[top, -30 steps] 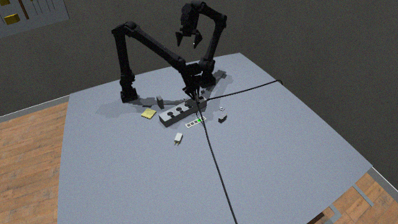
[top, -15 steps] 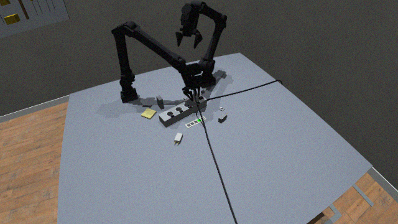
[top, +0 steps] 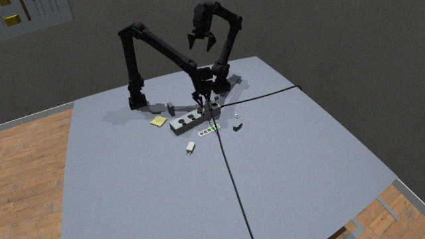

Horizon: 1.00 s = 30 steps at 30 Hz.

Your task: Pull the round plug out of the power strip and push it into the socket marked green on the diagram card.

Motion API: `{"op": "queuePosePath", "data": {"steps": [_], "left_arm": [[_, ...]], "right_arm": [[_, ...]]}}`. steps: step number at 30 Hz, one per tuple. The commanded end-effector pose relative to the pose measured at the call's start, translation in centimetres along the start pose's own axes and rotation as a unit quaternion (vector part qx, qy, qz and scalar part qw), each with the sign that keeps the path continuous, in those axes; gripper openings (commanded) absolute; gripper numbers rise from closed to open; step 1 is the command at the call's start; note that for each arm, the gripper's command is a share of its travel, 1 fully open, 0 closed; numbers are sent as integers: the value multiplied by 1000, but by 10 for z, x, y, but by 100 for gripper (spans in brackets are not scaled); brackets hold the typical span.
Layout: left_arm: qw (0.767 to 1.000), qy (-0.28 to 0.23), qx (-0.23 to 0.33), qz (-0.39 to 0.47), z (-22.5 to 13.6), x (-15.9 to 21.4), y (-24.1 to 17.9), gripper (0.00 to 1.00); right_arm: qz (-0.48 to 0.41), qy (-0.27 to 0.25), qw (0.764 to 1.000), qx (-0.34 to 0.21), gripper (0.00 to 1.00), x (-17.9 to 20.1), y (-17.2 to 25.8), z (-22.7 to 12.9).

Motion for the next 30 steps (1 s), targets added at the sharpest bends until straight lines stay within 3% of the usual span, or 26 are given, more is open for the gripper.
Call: {"op": "queuePosePath", "data": {"steps": [1, 4, 11, 20, 30], "left_arm": [[999, -37, 5, -7, -29, -18, -2, 100], [999, -37, 5, -7, -29, -18, -2, 100], [999, -37, 5, -7, -29, -18, -2, 100], [999, -37, 5, -7, -29, -18, -2, 100], [999, -37, 5, -7, -29, -18, -2, 100]], "right_arm": [[11, -26, 999, -18, 63, -14, 9, -31], [14, -33, 999, -22, 65, -22, 12, -35], [26, -66, 997, -44, 65, -50, 16, -99], [-25, -97, 994, -51, 65, -21, -7, -92], [-79, -215, 968, -100, 65, 13, -47, -118]]}}
Point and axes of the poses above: on each arm, the point where the finger pads meet when closed, its own z axis out along the fingers, its own y axis across the jaws, x = y × z, the point moved 8 cm from there along -z, back along the fingers, and after that the axes turned 1 degree about -z, right-handed, at the moved point
